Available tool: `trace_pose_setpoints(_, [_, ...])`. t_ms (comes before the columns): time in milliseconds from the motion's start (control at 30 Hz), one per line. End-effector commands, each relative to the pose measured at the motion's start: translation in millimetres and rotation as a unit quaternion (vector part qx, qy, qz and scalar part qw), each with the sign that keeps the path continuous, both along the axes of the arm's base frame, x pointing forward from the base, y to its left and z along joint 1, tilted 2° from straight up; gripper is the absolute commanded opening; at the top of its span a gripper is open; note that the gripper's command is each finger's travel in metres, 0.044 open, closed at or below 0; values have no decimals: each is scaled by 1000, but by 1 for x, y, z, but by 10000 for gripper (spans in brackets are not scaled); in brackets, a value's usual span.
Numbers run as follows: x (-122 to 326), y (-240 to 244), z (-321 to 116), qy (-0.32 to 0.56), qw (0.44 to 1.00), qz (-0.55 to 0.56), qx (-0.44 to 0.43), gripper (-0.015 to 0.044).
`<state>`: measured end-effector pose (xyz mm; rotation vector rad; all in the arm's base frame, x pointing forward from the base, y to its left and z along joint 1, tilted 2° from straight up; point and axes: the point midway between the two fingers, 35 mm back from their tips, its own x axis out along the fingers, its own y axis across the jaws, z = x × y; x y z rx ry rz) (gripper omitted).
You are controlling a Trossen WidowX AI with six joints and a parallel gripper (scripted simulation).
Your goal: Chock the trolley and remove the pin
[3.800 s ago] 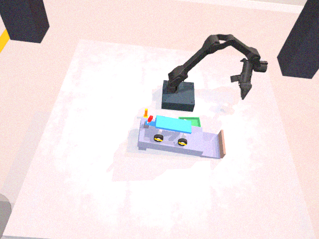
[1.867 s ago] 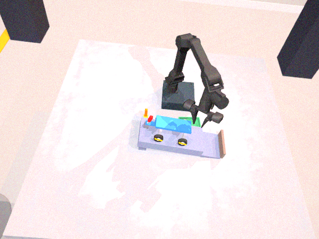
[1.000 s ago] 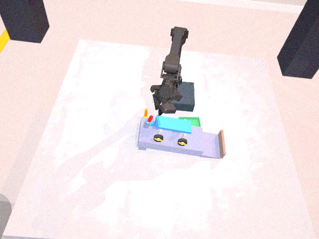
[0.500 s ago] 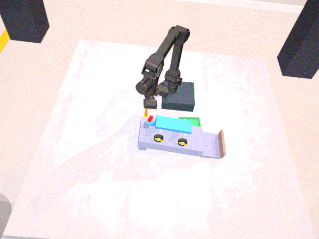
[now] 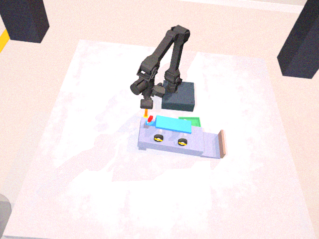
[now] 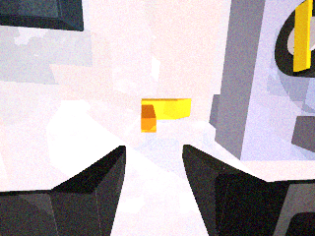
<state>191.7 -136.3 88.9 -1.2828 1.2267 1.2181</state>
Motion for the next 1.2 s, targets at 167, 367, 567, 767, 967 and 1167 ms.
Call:
trace_pose_setpoints(167, [-3, 0, -27, 4, 1000, 1, 6, 190])
trace_pose_setpoints(367, [-3, 0, -29, 4, 1000, 1, 6, 190])
trace_pose_setpoints(567, [-2, 0, -39, 4, 1000, 1, 6, 190])
trace_pose_setpoints(767, [-3, -1, -49, 4, 1000, 1, 6, 190])
trace_pose_setpoints(967, [-3, -1, -57, 4, 1000, 1, 6, 190])
trace_pose_setpoints(1167, [-3, -1, -58, 4, 1000, 1, 6, 190])
